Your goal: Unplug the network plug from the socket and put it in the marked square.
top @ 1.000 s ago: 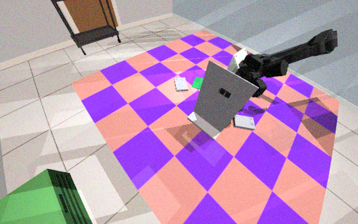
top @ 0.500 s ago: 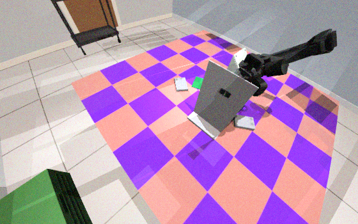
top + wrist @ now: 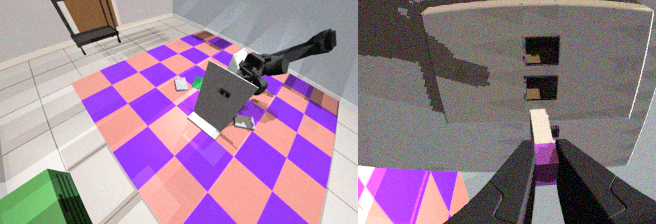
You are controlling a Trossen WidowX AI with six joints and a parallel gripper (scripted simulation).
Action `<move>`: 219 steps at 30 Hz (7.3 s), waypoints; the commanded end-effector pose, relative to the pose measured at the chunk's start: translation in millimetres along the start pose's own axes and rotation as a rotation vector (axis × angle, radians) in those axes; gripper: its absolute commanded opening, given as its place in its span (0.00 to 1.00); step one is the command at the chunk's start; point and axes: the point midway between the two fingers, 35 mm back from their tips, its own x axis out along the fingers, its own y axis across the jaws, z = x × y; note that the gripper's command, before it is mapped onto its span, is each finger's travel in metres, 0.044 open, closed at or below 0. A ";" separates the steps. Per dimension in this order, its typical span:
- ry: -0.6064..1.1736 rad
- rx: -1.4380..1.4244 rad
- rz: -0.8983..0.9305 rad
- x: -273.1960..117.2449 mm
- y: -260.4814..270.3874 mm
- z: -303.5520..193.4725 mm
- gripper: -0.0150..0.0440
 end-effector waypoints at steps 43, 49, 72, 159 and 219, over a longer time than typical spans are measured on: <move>-0.001 0.000 0.005 -21.5 1.0 -6.4 0.25; -0.001 0.000 0.005 -23.9 1.0 -7.2 0.25; 0.002 -0.001 0.005 -32.2 -30.6 -11.0 0.25; -0.272 -0.152 0.962 -78.9 136.9 -83.0 0.25; -0.276 -0.145 0.959 -80.8 179.5 -78.0 0.25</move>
